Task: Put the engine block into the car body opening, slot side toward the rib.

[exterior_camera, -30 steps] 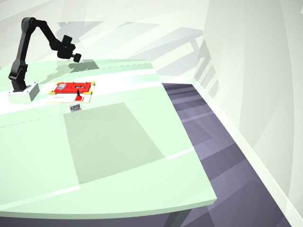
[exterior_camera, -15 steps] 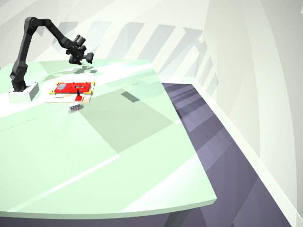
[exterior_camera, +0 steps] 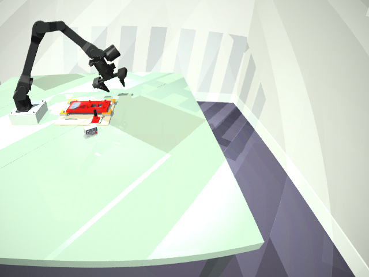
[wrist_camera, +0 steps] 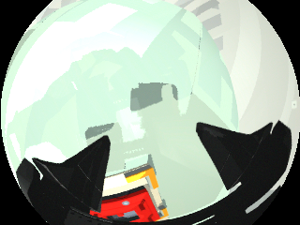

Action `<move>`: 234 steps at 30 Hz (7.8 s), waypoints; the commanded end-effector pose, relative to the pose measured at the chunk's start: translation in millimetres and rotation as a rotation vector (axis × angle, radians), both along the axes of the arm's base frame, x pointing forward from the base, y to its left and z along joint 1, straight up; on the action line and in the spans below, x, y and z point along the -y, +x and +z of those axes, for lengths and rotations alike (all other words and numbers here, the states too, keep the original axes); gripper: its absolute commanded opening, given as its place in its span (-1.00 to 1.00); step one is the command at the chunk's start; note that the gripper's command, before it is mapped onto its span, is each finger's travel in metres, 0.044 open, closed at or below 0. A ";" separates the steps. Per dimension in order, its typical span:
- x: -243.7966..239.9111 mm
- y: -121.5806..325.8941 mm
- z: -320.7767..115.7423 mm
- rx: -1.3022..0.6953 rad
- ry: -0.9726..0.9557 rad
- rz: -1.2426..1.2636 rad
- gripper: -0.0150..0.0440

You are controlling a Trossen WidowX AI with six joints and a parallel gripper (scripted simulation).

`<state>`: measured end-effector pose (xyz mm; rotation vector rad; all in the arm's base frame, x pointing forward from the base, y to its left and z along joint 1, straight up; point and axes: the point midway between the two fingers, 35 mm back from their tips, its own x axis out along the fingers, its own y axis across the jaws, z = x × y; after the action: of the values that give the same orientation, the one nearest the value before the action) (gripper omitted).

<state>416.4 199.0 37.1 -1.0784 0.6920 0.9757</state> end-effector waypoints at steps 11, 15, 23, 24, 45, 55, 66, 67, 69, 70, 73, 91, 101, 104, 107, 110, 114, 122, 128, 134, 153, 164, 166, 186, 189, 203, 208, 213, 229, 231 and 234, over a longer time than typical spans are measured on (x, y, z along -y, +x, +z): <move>161.5 8.6 17.7 -0.079 -0.326 0.185 1.00; 210.4 -4.0 24.8 -0.136 -0.400 0.280 1.00; 297.2 -44.4 43.1 -0.260 -0.473 0.495 1.00; 306.7 -50.9 45.7 -0.275 -0.475 0.524 1.00; 332.5 -64.2 19.3 -0.310 -0.473 0.601 1.00; 332.8 -61.3 4.1 -0.310 -0.473 0.601 1.00; 333.3 -60.6 -12.8 -0.310 -0.473 0.601 1.00; 333.3 -60.6 -14.5 -0.310 -0.473 0.601 1.00; 333.4 -60.6 -17.7 -0.310 -0.473 0.601 1.00; 333.4 -60.6 -19.4 -0.310 -0.473 0.601 1.00; 333.5 -60.7 -24.3 -0.310 -0.473 0.601 1.00; 333.5 -61.0 -34.7 -0.310 -0.473 0.601 0.27; 333.5 -60.6 -32.8 -0.310 -0.473 0.601 -0.16; 333.4 -59.1 -24.3 -0.310 -0.473 0.601 -0.43; 333.2 -57.6 -15.2 -0.310 -0.473 0.601 -0.49; 332.9 -56.5 -6.1 -0.310 -0.473 0.600 -0.49; 332.3 -55.4 6.3 -0.310 -0.473 0.600 -0.49; 330.6 -54.6 31.3 -0.310 -0.473 0.600 -0.49; 328.9 -55.4 50.3 -0.310 -0.473 0.600 -0.49; 326.8 -57.3 69.3 -0.310 -0.473 0.600 -0.49; 342.0 -62.7 75.0 -0.310 -0.474 0.600 -0.49; 340.9 -62.7 77.3 -0.303 -0.504 0.592 -0.49; 340.4 -62.7 77.5 -0.301 -0.515 0.589 -0.49; 324.9 -69.4 67.5 -0.168 -1.071 0.427 -0.49; 322.2 -72.4 66.8 -0.143 -1.147 0.391 -0.49; 321.2 -73.0 65.4 -0.133 -1.177 0.378 -0.49; 318.7 -73.4 52.2 -0.106 -1.272 0.343 -0.49; 318.1 -74.0 42.5 -0.100 -1.292 0.334 -0.49; 318.2 -73.6 21.0 -0.100 -1.292 0.334 -0.49; 318.2 -73.6 18.5 -0.100 -1.292 0.334 -0.49; 318.2 -73.5 14.4 -0.100 -1.292 0.334 -0.49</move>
<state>344.6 -118.7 59.2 -2.3266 1.3017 0.7994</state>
